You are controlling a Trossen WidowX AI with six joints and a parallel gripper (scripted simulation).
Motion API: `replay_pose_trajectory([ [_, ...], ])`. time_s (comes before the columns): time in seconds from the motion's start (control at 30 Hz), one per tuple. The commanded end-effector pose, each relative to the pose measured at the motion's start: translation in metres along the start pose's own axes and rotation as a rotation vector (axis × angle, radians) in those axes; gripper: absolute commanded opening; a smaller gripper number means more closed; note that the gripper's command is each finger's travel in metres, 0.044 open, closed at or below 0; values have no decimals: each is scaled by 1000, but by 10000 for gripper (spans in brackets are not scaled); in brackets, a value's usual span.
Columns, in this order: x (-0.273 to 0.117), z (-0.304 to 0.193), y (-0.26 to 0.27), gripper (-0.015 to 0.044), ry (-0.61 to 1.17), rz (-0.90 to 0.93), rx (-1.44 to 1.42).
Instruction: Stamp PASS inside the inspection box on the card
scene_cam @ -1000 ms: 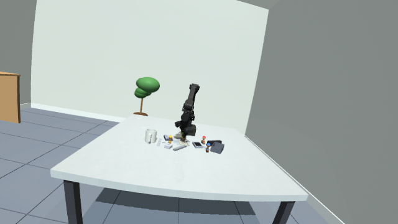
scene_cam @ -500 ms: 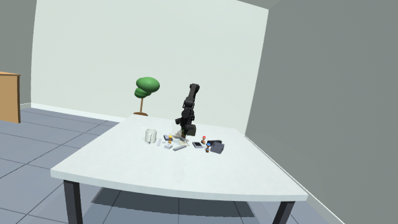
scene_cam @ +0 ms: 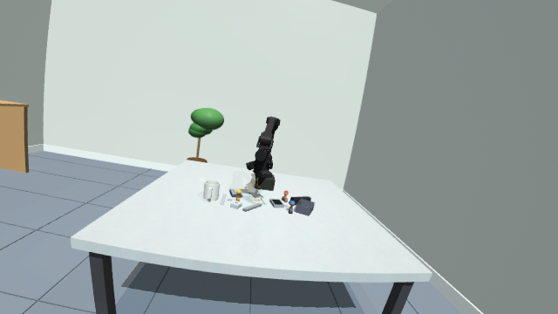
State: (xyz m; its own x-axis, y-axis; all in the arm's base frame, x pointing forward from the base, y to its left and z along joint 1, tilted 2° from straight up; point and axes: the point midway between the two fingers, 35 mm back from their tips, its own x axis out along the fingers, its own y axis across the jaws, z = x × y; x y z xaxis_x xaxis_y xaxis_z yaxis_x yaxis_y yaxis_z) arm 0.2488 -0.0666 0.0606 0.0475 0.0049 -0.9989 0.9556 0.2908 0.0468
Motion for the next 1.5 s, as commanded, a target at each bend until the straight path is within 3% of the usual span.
replay_pose_trajectory([
  [0.0,-4,1,7,0,0,7,-1],
  [0.9,-8,3,123,0,0,18,-6],
  [1.47,13,3,128,0,0,18,-6],
])
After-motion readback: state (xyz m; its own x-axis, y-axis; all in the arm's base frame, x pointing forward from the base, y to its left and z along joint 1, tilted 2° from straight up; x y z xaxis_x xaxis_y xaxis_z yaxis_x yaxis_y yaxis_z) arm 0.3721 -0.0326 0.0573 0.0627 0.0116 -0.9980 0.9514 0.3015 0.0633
